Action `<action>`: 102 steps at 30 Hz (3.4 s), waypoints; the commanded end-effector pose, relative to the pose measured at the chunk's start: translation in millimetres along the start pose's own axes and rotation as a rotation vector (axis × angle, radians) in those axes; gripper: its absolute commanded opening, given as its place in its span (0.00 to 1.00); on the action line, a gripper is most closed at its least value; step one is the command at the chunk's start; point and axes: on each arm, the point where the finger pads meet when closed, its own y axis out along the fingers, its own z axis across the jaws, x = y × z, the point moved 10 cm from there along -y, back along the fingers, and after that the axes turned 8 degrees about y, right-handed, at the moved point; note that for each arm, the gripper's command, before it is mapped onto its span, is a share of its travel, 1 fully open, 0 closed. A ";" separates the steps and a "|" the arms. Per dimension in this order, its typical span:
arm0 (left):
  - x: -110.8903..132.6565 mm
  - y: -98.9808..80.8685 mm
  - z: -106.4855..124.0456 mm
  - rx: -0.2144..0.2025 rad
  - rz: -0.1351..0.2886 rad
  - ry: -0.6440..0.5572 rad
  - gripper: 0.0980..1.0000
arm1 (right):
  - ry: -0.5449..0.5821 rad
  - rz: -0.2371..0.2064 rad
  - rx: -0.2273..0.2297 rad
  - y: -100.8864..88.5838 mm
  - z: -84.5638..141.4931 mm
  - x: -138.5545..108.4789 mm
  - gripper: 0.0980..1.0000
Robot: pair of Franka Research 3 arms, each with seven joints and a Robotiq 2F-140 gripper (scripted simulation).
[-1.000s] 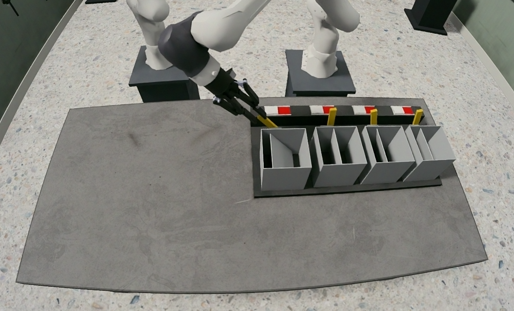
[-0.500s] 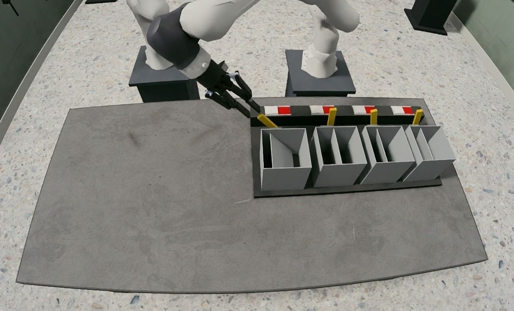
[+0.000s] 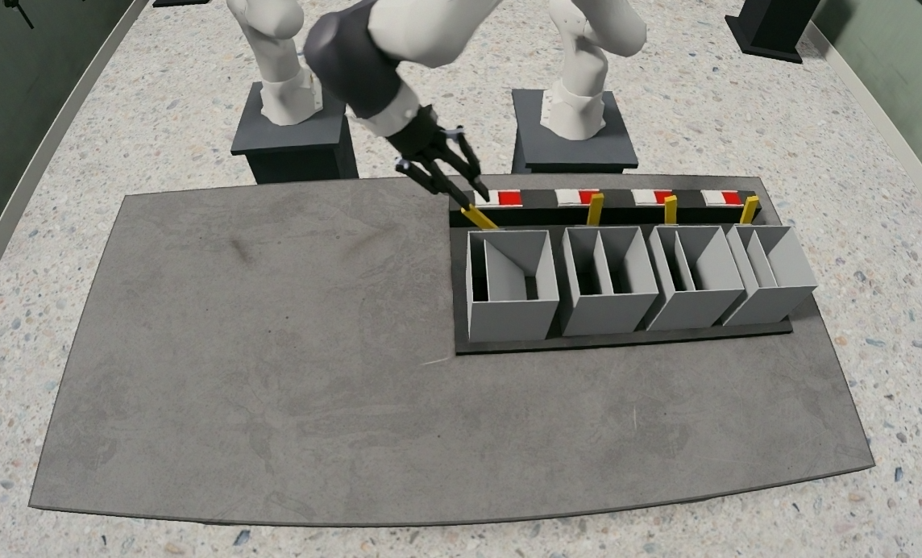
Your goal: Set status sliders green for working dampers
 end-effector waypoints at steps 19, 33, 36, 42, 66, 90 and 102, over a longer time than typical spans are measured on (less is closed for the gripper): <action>77.7 7.2 141.7 -0.512 -0.111 0.040 0.23 | 0.004 0.000 0.001 -0.2 0.6 0.3 1.00; 80.2 7.9 147.0 -0.528 -0.114 0.039 0.23 | 0.004 0.000 0.001 -0.2 0.6 0.3 1.00; 80.2 7.9 147.0 -0.528 -0.114 0.039 0.23 | 0.004 0.000 0.001 -0.2 0.6 0.3 1.00; 80.2 7.9 147.0 -0.528 -0.114 0.039 0.23 | 0.004 0.000 0.001 -0.2 0.6 0.3 1.00; 80.2 7.9 147.0 -0.528 -0.114 0.039 0.23 | 0.004 0.000 0.001 -0.2 0.6 0.3 1.00; 80.2 7.9 147.0 -0.528 -0.114 0.039 0.23 | 0.004 0.000 0.001 -0.2 0.6 0.3 1.00; 80.2 7.9 147.0 -0.528 -0.114 0.039 0.23 | 0.004 0.000 0.001 -0.2 0.6 0.3 1.00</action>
